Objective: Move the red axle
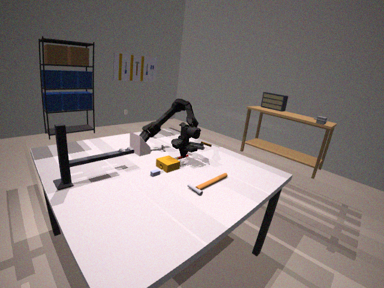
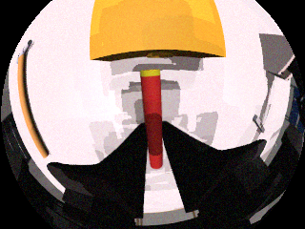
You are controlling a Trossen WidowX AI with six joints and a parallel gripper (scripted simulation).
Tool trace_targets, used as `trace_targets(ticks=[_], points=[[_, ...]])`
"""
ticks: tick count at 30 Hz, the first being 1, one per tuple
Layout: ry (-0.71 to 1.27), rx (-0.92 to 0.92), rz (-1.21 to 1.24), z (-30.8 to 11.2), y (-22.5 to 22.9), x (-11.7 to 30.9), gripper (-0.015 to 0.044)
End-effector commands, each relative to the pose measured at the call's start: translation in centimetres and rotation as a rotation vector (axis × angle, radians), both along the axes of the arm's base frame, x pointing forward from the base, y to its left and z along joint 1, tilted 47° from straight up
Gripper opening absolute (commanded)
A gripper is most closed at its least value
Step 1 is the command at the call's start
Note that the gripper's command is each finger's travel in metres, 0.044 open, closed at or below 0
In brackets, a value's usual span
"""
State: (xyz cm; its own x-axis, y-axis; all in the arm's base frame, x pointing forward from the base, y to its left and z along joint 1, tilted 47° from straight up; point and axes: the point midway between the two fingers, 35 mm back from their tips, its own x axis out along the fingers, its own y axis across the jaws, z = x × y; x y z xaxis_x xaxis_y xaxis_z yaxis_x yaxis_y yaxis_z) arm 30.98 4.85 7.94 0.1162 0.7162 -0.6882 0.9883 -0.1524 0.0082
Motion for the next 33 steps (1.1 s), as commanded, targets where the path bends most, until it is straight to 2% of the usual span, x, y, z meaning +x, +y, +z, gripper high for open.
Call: trace_targets(ticks=[1,13,18,22,33], points=[[-0.005,-0.01,0.001,1.5,-1.9,0.1,0.0],[0.003,0.002,-0.003,5.7,-6.5,-0.6,0.0],[0.012,0.007,-0.012,6.2,-7.1,-0.6,0.0],[0.012,-0.003,-0.016,5.4,-8.1,-0.6,0.0],[0.018,-0.054,-0.032,-0.1,-14.9,-2.1,0.0]])
